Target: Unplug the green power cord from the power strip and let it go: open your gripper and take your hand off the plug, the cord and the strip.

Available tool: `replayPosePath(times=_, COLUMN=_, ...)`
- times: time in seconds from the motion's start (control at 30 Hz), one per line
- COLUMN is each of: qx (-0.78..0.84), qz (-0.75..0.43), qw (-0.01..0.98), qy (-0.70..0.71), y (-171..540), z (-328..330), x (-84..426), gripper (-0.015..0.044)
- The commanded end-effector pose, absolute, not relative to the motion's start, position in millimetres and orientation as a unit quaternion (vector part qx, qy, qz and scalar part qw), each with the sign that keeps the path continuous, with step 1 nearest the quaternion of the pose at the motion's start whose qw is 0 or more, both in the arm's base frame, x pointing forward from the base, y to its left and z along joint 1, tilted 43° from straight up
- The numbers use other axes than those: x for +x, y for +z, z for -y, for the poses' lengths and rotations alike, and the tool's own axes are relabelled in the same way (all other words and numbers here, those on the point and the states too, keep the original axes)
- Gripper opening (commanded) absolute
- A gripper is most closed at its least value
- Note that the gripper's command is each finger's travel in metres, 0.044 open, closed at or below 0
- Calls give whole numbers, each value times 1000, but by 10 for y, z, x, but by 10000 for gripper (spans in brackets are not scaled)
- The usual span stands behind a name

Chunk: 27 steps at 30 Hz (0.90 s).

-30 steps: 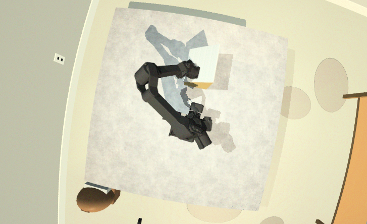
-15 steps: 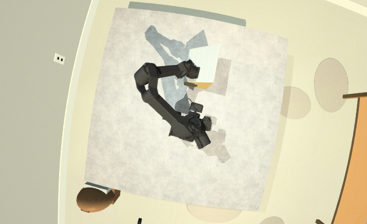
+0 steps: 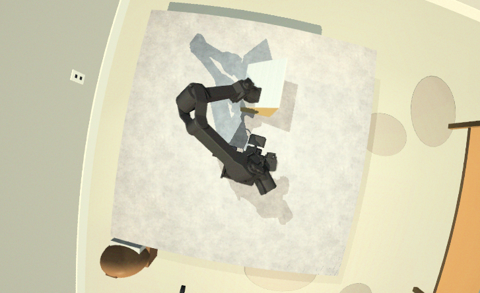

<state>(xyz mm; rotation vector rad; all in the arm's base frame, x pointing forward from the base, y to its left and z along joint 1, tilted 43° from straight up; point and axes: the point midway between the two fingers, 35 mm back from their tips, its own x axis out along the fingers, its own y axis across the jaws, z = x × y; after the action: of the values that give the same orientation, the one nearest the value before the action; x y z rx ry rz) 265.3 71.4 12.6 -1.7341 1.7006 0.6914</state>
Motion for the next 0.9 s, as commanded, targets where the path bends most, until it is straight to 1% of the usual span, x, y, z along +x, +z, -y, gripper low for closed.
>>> replayPosePath(times=0.0, qx=-654, qz=-639, qw=309, qy=264, y=67, z=-810, x=2671, gripper=0)
replayPosePath(times=0.87, qx=-654, qz=-638, qw=308, qy=265, y=-171, z=-1156, x=2693, gripper=0)
